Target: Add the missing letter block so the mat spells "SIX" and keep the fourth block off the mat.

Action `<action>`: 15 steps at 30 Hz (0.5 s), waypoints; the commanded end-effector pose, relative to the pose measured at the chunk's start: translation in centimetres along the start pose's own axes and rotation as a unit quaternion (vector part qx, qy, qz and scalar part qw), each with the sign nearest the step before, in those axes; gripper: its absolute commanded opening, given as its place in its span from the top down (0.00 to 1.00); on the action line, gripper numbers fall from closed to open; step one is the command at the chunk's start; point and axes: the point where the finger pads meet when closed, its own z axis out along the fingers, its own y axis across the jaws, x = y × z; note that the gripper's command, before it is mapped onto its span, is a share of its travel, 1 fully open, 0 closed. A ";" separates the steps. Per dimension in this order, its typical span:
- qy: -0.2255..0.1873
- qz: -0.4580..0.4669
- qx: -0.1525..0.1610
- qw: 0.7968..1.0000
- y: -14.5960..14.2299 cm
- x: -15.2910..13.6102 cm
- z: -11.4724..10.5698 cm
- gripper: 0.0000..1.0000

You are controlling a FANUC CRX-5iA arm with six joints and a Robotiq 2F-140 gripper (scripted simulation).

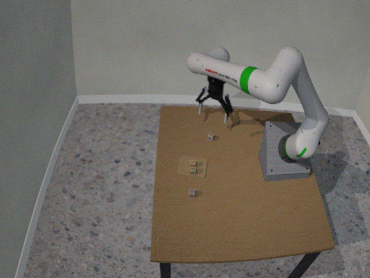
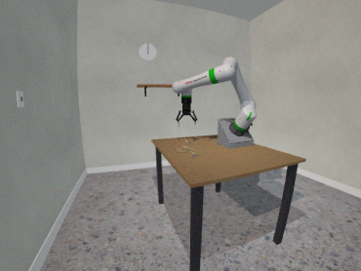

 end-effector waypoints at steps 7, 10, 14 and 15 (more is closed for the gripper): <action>0.000 0.084 0.000 0.996 0.0 0.0 0.1 0.00; 0.000 0.145 0.000 0.989 0.0 0.0 0.2 0.00; 0.000 0.200 0.000 0.980 0.0 0.0 0.3 0.00; 0.000 0.215 0.000 0.977 0.0 0.0 0.3 0.00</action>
